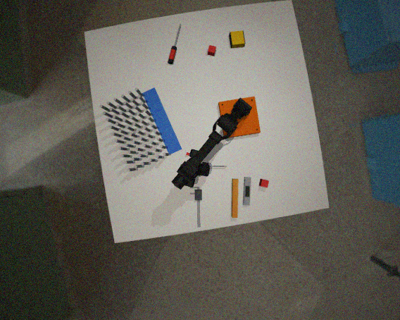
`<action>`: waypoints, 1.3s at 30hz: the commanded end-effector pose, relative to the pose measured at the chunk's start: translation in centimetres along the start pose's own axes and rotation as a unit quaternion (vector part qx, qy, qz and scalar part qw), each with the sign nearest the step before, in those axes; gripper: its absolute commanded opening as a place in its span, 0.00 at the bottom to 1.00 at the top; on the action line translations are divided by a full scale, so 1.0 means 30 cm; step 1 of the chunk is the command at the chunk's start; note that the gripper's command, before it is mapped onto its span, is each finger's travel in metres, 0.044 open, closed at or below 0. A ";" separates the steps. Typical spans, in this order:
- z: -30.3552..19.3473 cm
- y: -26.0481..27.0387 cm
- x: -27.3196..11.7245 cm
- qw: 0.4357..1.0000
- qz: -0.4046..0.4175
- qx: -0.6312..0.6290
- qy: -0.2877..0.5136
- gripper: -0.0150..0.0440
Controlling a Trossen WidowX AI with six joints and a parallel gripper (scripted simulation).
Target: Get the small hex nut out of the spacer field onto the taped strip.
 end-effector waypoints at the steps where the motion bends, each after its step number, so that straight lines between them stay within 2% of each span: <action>1: 0.022 0.015 -0.019 0.988 -0.003 -0.152 0.027 1.00; 11: 0.022 0.015 -0.019 0.988 -0.003 -0.152 0.027 1.00; 17: 0.022 0.015 -0.019 0.988 -0.003 -0.152 0.027 0.73; 28: 0.022 0.015 -0.018 0.988 -0.003 -0.152 0.027 0.73; 39: 0.017 0.009 0.038 0.988 -0.003 -0.152 0.027 0.73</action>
Point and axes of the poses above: the point midway between the two fingers, 35 mm back from their tips, its own x axis out along the fingers, its own y axis across the jaws, z = x × y, the point moved 6 cm from there along -x, back along the fingers, and after that the axes turned 6 degrees about x, right-handed, at the moved point
